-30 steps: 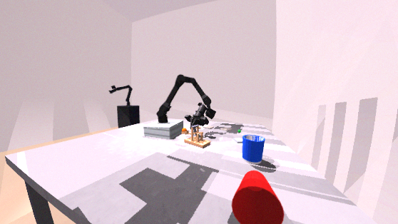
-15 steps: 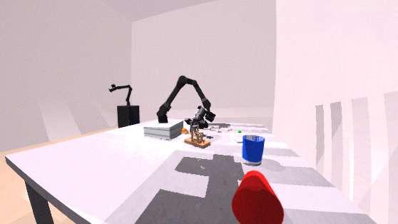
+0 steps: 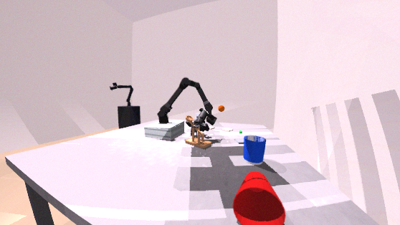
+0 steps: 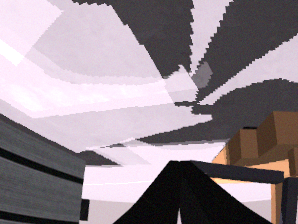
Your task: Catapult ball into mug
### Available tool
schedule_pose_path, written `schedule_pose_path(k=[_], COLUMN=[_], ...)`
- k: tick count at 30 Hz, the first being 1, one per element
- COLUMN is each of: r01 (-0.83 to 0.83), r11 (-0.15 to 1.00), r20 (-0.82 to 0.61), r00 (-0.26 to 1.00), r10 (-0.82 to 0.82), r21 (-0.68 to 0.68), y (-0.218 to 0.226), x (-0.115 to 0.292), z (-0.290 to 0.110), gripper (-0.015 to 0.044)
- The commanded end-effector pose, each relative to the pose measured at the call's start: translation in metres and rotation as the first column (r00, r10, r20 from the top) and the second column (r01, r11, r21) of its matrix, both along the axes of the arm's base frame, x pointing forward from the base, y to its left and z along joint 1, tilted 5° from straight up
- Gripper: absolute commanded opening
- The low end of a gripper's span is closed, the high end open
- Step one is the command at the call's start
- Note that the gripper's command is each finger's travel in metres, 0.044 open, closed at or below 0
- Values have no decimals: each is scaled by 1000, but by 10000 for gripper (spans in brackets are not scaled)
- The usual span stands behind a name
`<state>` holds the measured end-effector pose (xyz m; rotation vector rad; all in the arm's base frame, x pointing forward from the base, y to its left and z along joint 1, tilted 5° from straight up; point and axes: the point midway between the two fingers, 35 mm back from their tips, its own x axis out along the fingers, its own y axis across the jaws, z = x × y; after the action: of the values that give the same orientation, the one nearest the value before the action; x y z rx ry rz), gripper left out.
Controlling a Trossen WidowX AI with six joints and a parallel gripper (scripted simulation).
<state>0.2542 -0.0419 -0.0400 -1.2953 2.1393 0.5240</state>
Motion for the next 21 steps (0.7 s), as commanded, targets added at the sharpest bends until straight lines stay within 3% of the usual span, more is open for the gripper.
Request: schedule_pose_path(k=[1, 5, 10, 11, 21], r01=[-5, -4, -3, -8, 190], r11=[1000, 1000, 1000, 1000, 976], r20=[37, 40, 41, 44, 264], r00=[999, 999, 999, 999, 941], r10=[5, 3, 3, 8, -211], r21=[8, 8, 8, 9, 102], y=[28, 49, 53, 45, 30], x=[23, 28, 28, 29, 66], z=[49, 96, 108, 89, 89], gripper=[0, 0, 0, 26, 289])
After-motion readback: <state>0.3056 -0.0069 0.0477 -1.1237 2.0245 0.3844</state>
